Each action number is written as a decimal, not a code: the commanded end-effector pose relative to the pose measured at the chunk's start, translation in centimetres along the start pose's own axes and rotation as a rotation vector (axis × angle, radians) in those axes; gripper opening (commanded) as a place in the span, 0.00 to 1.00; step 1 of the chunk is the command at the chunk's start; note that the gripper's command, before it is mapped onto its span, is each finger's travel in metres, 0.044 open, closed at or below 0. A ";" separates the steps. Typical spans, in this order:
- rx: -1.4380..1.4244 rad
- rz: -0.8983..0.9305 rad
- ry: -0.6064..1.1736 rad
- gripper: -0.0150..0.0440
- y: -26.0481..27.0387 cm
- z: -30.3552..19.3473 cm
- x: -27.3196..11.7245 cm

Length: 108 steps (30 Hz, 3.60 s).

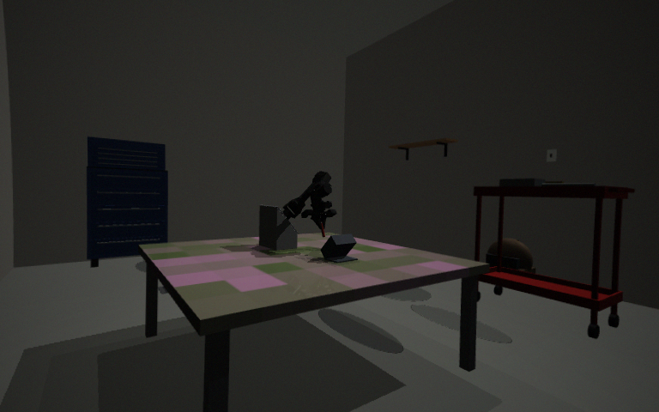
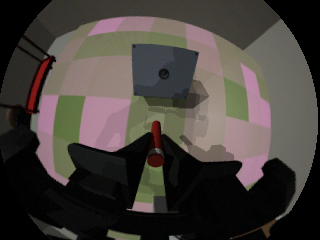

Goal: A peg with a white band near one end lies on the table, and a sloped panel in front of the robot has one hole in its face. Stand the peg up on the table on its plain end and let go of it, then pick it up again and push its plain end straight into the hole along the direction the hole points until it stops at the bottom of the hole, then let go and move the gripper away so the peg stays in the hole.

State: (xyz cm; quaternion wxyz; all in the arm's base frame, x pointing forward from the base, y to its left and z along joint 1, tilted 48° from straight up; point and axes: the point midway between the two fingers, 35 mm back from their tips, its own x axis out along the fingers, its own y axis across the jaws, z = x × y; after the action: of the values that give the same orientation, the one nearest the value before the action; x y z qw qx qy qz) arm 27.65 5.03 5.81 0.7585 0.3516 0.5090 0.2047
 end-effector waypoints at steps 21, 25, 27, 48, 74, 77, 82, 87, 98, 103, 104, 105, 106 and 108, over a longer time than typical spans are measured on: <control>-0.120 0.011 -0.141 0.25 -0.8 1.2 -0.4; -0.141 0.012 -0.165 0.25 -0.9 1.5 -0.5; -0.151 0.012 -0.177 0.25 -0.9 1.6 -0.6; -0.215 0.005 -0.243 0.25 -1.2 2.8 0.1; -0.283 0.000 -0.318 0.25 -1.1 4.4 1.7; -0.290 0.001 -0.326 0.25 -1.1 4.6 1.8; -0.302 0.002 -0.341 0.25 -1.0 4.8 2.1; -0.306 0.003 -0.350 0.25 -1.0 4.9 2.3; -0.307 0.011 -0.379 0.25 -0.8 5.2 2.8; -0.309 0.012 -0.384 0.25 -0.8 5.3 3.1; -0.310 0.013 -0.386 0.25 -0.8 5.4 3.2; -0.310 0.013 -0.387 0.25 -0.7 5.4 3.4; -0.311 0.014 -0.389 0.25 -0.7 5.5 3.5; -0.312 0.014 -0.391 0.25 -0.7 5.5 3.8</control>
State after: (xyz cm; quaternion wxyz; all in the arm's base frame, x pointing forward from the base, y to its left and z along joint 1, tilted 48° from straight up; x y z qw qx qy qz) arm 33.89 5.20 4.33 0.8847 0.2662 0.3150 0.2174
